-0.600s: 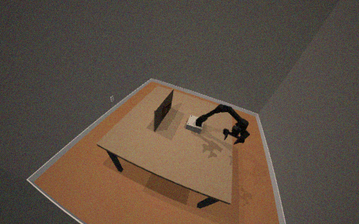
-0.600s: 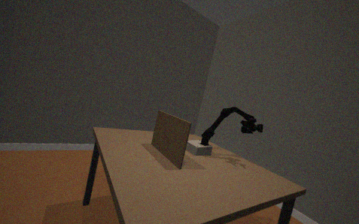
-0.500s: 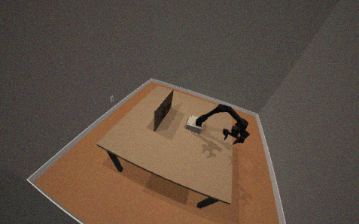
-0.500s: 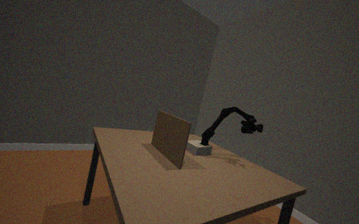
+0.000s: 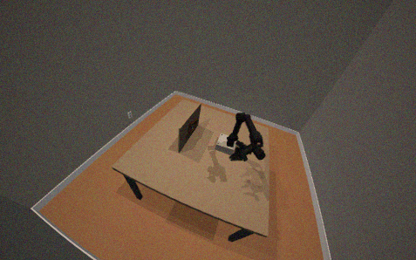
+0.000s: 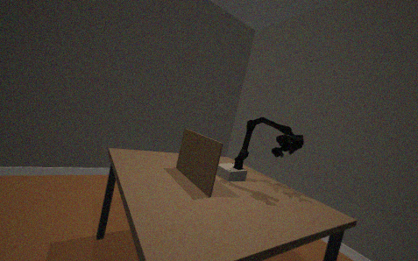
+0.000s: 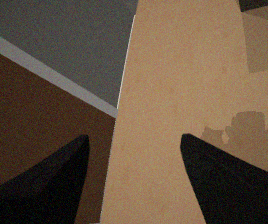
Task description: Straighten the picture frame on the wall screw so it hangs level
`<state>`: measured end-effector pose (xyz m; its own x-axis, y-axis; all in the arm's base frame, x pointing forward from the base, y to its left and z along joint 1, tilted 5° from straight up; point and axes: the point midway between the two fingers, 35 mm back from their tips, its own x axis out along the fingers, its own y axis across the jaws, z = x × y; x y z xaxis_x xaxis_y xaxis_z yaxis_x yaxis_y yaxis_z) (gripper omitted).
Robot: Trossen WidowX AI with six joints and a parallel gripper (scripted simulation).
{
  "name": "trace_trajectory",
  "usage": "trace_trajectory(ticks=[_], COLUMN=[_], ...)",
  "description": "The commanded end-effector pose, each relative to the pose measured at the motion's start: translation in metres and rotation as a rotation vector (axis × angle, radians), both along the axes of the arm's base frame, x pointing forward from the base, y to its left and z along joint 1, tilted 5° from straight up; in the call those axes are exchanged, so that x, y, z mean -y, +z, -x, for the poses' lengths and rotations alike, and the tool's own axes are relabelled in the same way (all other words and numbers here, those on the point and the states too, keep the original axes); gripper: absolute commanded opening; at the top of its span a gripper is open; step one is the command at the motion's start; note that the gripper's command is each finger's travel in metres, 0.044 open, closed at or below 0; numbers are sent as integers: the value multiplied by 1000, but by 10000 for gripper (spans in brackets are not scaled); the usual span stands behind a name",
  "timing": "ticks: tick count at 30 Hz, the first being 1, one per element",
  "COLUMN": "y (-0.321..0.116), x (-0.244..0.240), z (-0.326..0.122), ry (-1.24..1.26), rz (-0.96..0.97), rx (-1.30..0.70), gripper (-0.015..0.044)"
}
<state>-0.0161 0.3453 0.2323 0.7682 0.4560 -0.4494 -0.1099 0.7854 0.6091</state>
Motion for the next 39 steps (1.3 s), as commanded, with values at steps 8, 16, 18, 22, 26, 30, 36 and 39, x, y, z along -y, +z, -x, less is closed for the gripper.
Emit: trace_trajectory(ticks=[8,16,18,22,26,30,36,39], y=[6,11,13,18,24,30,39,42], x=[60,135,156,199,242,284,340,358], z=[-143,-218,-231,-250,-260,-262,-249,-241], ry=[-364,-572,-611,-675,-719,-747,-764,-764], rz=[-287,-584,-663,-820,-962,-1083,-1210,-1236], rx=[-273,-348,-343,-303,-220,-99,141,248], gripper=[260,260,260,260,260,260,260,260])
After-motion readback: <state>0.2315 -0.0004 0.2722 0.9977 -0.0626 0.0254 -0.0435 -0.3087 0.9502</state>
